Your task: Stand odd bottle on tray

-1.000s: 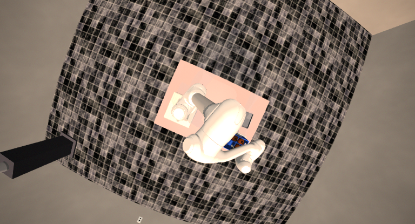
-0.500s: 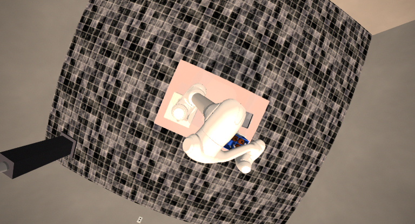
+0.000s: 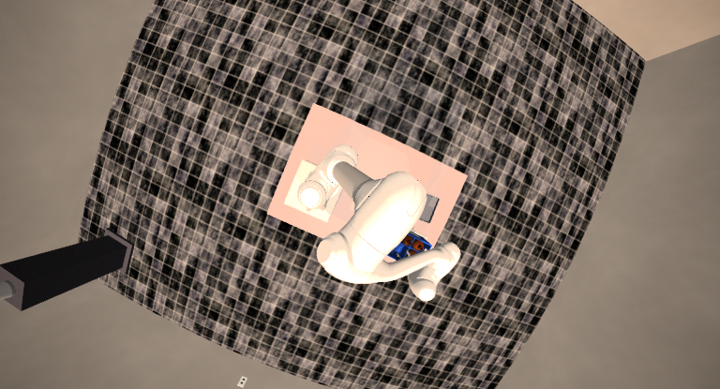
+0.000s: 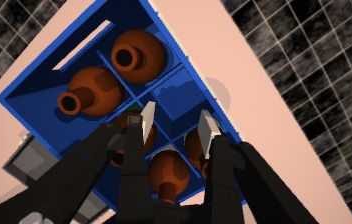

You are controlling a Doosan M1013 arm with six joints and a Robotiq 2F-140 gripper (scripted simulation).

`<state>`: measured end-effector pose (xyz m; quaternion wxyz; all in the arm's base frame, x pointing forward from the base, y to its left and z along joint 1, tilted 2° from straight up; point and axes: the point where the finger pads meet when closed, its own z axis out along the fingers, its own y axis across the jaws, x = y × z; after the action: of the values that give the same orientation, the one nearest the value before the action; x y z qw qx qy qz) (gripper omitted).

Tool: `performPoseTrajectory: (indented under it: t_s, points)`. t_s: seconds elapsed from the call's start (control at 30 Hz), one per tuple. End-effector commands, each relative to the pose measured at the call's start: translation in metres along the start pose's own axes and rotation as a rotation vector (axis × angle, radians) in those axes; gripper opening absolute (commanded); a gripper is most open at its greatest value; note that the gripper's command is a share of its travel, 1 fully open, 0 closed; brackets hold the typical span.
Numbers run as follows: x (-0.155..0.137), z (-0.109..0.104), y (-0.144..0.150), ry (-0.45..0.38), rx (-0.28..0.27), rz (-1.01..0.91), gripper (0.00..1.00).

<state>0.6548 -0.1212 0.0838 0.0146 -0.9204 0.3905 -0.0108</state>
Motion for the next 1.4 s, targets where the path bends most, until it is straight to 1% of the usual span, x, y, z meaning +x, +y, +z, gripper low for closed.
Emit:
performPoseTrajectory:
  t_s: [0.0, 0.77, 0.97, 1.23, 1.3, 1.37]
  points:
    - [0.0, 0.0, 0.0, 0.0, 0.0, 0.0, 0.38]
    - [0.0, -0.003, 0.0, 0.0, 0.0, 0.0, 0.38]
    - [0.0, -0.014, 0.0, 0.0, 0.0, 0.0, 0.38]
    - [0.0, -0.04, 0.0, 0.0, 0.0, 0.0, 0.38]
    - [0.0, -0.04, 0.0, 0.0, 0.0, 0.0, 0.38]
    - [0.0, -0.047, 0.0, 0.0, 0.0, 0.0, 0.38]
